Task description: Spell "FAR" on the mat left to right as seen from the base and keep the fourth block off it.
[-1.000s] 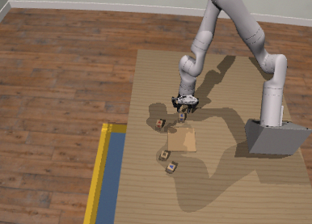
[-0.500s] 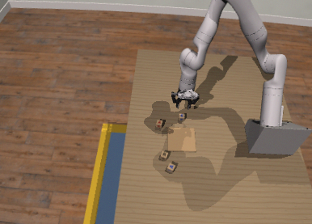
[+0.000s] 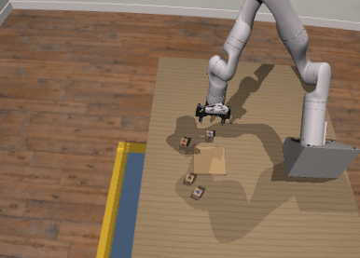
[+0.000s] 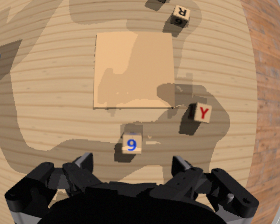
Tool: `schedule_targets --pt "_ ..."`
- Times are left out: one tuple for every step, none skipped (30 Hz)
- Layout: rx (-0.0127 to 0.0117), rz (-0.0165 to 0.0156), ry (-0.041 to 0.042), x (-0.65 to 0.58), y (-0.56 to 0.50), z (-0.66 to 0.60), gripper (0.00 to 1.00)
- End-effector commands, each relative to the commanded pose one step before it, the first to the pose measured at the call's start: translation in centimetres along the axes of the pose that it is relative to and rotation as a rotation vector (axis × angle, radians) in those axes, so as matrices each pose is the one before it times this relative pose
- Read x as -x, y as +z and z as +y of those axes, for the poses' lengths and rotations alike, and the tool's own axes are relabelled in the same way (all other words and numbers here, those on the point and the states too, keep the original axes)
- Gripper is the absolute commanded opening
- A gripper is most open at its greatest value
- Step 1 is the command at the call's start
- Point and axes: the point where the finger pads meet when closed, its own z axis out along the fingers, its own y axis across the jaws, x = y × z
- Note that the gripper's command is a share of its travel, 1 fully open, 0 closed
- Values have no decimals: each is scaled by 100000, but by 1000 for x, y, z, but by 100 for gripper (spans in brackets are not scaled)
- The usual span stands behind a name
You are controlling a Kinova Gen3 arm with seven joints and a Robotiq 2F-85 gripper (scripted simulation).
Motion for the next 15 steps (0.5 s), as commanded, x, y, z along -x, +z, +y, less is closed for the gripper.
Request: schedule_targets --pt "250 200 -556 -208 -293 86 100" --pt "0 0 0 0 0 0 100" --pt "0 0 0 0 0 0 100" --pt "2 0 9 0 0 2 100" --pt "11 1 64 -2 -2 12 100" --pt "29 2 168 -6 -4 32 100" --pt "45 0 312 -10 -7 54 100" --pt "47 -6 488 -13 -7 71 100" --pt "24 -23 688 -13 -3 75 100" --pt "-58 -60 893 -5 11 44 100" --pt "-73 -76 1144 -7 14 57 100" --pt "0 0 0 0 0 0 100" --pt "0 0 0 0 0 0 100" --pt "-88 -94 1411 -10 18 70 100" --pt "-102 -112 1692 -13 21 84 100"
